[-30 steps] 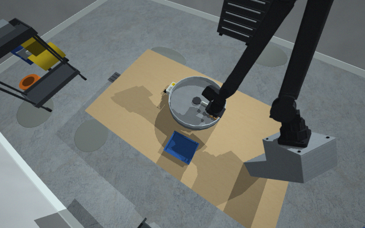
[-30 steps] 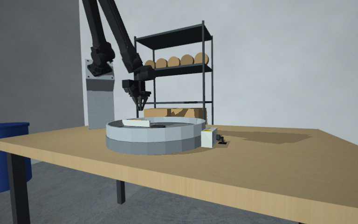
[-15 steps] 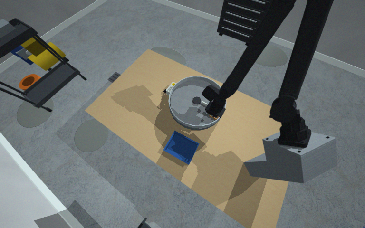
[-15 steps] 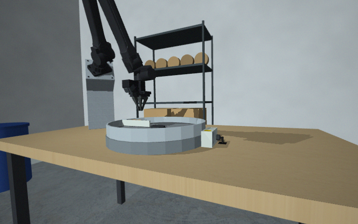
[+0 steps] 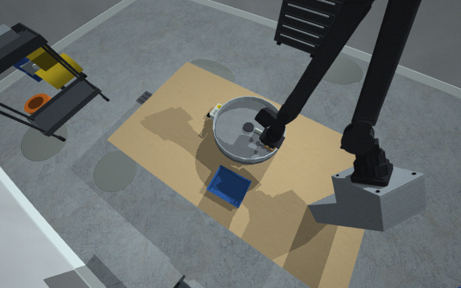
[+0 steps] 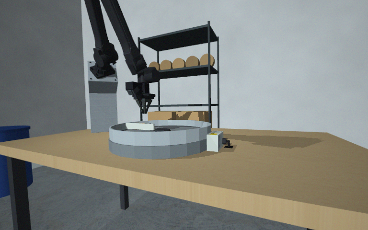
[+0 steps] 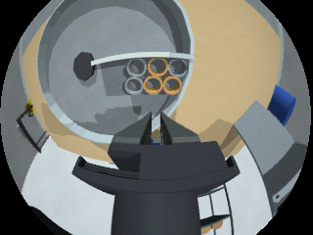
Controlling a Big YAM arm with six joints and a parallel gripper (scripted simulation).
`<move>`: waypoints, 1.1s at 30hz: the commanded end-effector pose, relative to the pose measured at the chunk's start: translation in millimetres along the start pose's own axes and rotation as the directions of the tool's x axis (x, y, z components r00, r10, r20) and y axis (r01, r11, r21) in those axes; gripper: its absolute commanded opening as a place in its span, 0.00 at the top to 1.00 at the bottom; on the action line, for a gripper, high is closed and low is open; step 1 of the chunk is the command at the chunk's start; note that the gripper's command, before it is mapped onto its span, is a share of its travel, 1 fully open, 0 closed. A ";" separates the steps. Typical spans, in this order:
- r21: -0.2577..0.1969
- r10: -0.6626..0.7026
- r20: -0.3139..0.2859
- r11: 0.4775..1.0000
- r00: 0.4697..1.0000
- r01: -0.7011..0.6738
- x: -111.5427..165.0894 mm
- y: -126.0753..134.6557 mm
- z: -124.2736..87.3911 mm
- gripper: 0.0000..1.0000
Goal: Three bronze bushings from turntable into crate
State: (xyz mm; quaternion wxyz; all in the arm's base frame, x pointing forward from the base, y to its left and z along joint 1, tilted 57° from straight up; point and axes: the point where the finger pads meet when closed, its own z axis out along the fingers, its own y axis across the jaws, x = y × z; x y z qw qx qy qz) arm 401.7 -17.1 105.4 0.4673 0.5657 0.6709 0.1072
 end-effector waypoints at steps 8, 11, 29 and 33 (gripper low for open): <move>-0.002 -0.015 0.004 1.000 1.000 0.015 -1.9 -1.0 -1.5 0.88; -0.002 -0.036 0.007 0.999 0.999 0.036 -3.8 -2.2 -0.9 0.88; -0.007 -0.477 0.013 0.879 0.879 0.477 -12.3 -8.6 1.5 0.88; -0.005 -0.618 0.014 0.786 0.786 0.618 -14.5 -11.8 2.8 0.88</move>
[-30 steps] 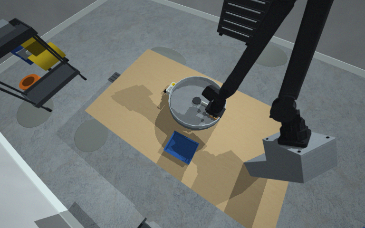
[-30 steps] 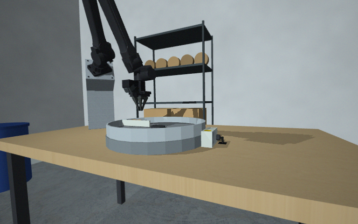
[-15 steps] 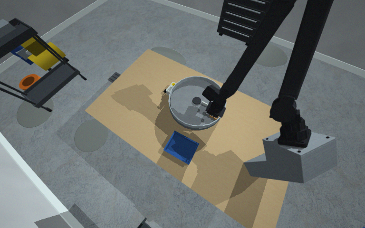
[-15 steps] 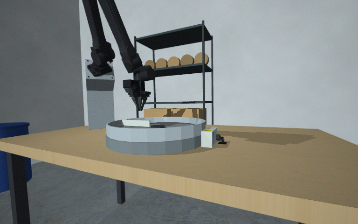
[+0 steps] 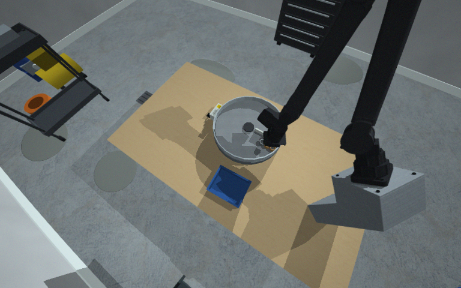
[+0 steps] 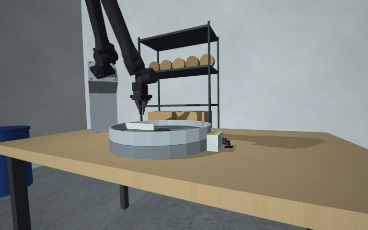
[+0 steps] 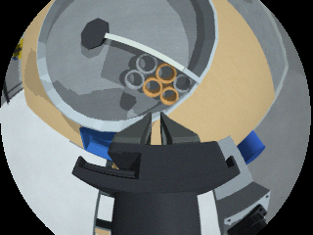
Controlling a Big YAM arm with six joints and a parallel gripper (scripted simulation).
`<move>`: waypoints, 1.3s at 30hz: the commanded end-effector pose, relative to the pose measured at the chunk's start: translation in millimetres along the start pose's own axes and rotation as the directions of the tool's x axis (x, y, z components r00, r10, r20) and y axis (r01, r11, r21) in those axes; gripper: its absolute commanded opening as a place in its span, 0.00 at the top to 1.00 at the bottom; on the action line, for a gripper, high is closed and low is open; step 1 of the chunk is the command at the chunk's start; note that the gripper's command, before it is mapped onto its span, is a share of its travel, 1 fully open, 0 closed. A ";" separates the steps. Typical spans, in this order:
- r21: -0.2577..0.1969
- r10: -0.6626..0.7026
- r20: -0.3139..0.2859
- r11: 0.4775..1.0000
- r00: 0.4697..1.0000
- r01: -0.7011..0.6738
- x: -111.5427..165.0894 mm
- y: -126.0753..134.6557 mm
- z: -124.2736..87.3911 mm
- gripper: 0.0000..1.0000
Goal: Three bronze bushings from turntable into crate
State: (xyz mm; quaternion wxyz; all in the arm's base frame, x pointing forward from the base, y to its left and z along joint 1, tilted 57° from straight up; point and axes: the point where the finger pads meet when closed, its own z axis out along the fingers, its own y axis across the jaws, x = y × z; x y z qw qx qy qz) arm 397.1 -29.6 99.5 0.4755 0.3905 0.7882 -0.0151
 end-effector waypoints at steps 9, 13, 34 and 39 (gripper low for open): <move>-0.016 -0.432 0.020 0.902 0.902 0.432 -5.4 -10.0 0.9 0.88; -0.013 -0.533 0.019 0.846 0.846 0.533 -5.1 -12.8 2.2 0.88; -0.014 -0.635 0.018 0.772 0.772 0.635 -4.4 -13.9 3.2 0.88; -0.014 -0.635 0.018 0.772 0.772 0.635 -4.4 -13.9 3.2 0.88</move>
